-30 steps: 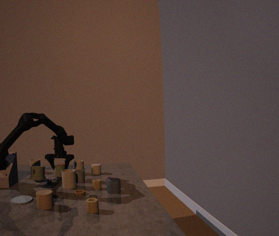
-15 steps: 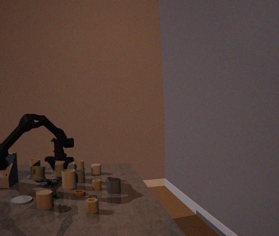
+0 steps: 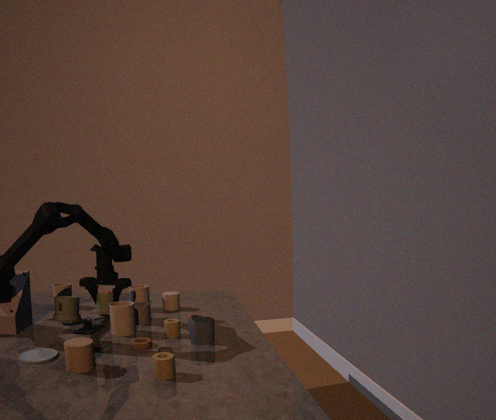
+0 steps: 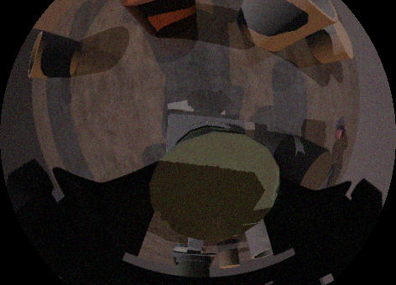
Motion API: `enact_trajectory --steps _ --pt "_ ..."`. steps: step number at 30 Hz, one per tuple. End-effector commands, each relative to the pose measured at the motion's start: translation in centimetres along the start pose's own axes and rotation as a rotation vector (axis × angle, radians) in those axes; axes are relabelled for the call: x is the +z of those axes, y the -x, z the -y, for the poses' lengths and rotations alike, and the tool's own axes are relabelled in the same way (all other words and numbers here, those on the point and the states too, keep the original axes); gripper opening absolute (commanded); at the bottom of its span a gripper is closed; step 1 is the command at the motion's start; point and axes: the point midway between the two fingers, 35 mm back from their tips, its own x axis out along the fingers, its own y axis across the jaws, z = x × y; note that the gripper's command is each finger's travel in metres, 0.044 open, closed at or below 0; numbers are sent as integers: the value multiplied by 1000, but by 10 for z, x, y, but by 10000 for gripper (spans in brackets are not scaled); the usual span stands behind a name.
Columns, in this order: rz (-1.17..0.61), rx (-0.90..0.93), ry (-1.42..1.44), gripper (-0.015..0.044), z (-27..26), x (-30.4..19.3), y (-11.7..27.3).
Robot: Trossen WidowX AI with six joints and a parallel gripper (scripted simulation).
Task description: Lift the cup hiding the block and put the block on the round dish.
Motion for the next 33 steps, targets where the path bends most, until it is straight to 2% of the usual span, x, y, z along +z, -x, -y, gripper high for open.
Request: enact_trajectory --steps 1,33 --pt "3 0 -4 0 2 1 6" --pt "7 1 -3 0 5 5 45"
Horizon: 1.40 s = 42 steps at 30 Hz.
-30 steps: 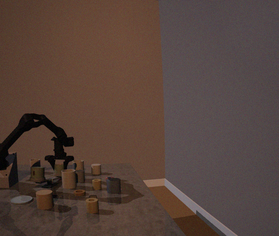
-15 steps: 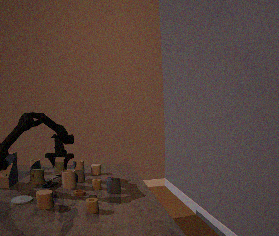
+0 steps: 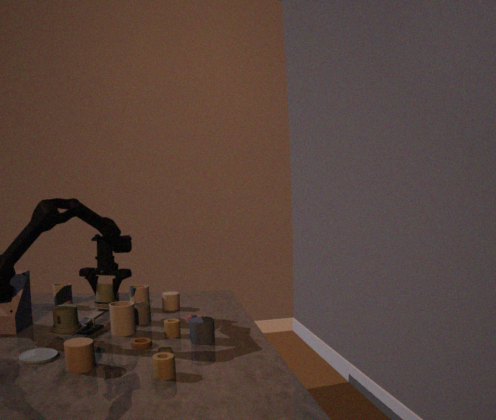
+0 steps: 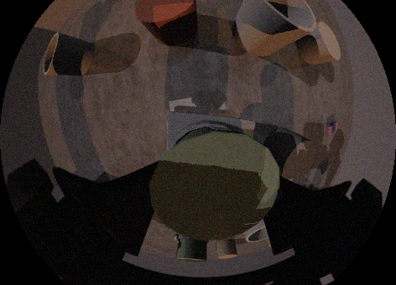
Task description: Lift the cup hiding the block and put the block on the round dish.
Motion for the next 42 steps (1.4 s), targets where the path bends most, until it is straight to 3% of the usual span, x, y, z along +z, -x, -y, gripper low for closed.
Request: enact_trajectory --steps 1,42 --pt "24 -9 -10 0 2 6 11" --pt "24 -8 -10 0 0 4 63"
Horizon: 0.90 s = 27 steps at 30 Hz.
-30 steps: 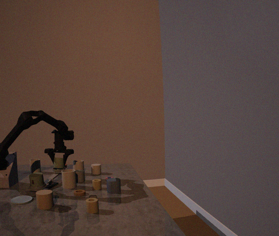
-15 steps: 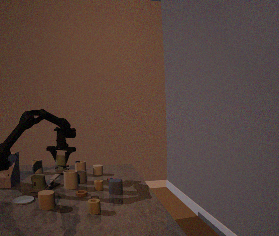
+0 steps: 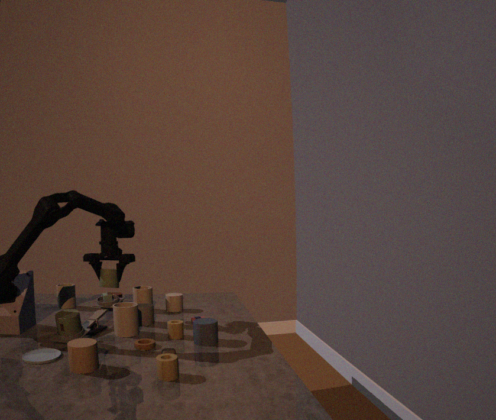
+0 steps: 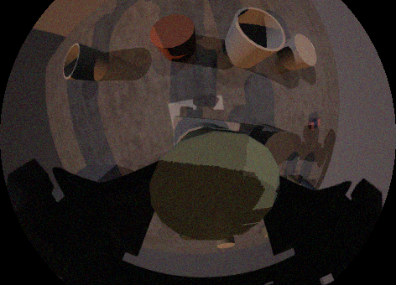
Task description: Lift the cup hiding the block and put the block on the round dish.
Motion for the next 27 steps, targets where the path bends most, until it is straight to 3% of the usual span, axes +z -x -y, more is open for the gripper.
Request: enact_trajectory --steps 1,27 --pt "5 1 -4 0 0 0 7" --pt "-1 0 0 0 -3 -3 28"
